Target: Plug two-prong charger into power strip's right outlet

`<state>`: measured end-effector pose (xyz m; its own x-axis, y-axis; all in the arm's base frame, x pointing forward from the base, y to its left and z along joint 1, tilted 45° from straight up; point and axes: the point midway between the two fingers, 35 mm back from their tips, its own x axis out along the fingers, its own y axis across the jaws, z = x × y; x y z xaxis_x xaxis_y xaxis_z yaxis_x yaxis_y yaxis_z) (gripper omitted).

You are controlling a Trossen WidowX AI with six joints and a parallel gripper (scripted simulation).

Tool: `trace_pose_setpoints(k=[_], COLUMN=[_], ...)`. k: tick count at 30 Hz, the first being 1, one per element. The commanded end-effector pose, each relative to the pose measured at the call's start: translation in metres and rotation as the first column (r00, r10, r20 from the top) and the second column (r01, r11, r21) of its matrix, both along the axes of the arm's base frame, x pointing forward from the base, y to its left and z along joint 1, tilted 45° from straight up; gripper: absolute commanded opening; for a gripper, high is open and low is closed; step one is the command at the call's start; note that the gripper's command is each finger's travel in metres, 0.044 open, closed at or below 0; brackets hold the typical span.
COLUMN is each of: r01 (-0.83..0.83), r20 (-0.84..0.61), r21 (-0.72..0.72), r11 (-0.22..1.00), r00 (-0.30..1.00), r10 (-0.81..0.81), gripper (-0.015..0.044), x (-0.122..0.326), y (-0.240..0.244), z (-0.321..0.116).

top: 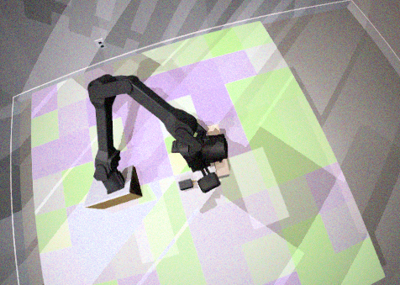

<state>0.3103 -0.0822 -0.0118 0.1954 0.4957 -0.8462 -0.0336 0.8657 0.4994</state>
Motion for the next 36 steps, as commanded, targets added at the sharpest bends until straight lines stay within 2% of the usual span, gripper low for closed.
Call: trace_pose_setpoints(k=[1,10,36], r01=[0.004,0.053,0.055], r20=[-0.074,-0.236,-0.238], r21=[0.068,0.247,0.251], r11=[0.998,0.968,0.966], r00=[0.997,0.972,0.971], r10=[0.001,0.007,0.007], gripper=[0.044,0.044,0.044], x=[-0.025,-0.079,-0.074], y=[0.004,0.014,0.034], z=[-0.011,-0.025,-0.049])
